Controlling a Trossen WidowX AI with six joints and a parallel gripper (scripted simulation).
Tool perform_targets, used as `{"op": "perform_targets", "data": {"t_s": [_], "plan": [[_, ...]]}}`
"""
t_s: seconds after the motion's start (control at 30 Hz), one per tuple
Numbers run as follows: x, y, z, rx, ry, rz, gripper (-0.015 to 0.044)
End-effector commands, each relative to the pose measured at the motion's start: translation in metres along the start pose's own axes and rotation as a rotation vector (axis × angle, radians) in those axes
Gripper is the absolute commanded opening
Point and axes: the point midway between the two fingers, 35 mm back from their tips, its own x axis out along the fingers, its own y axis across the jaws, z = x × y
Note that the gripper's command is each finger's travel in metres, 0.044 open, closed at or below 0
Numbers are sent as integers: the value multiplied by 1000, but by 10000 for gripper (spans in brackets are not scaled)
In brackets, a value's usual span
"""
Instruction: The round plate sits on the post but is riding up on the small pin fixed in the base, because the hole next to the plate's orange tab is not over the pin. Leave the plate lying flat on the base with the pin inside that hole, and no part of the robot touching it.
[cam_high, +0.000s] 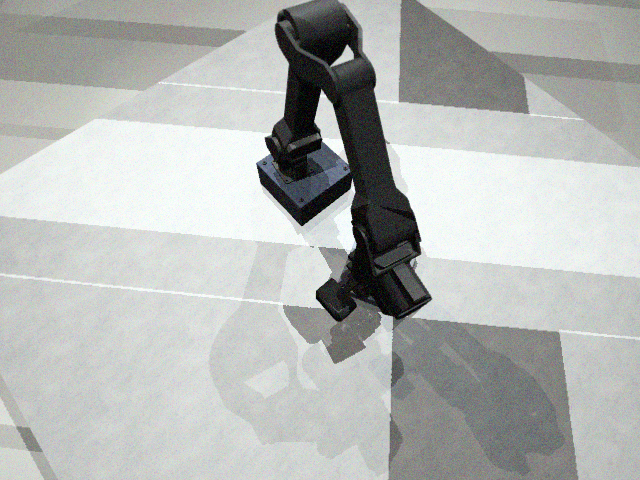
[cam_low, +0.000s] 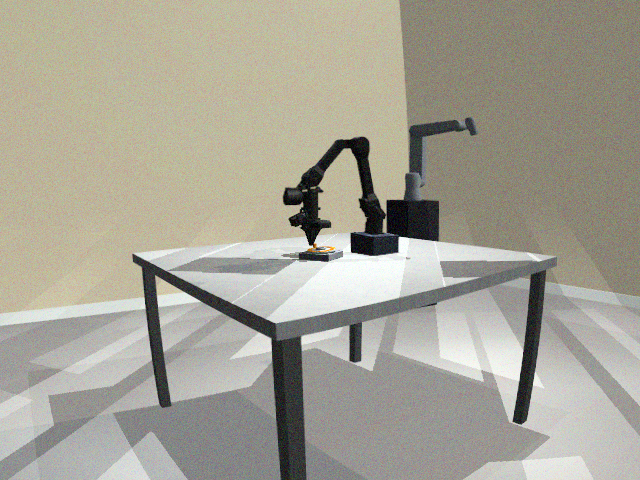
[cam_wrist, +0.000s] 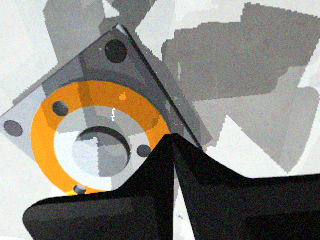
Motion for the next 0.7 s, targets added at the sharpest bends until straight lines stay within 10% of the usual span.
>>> {"op": "perform_targets", "data": {"t_s": [0.0, 0.67], "plan": [[1, 0, -8, -3, 10, -2, 0], [-1, 3, -28, -3, 12, -1, 0]]}}
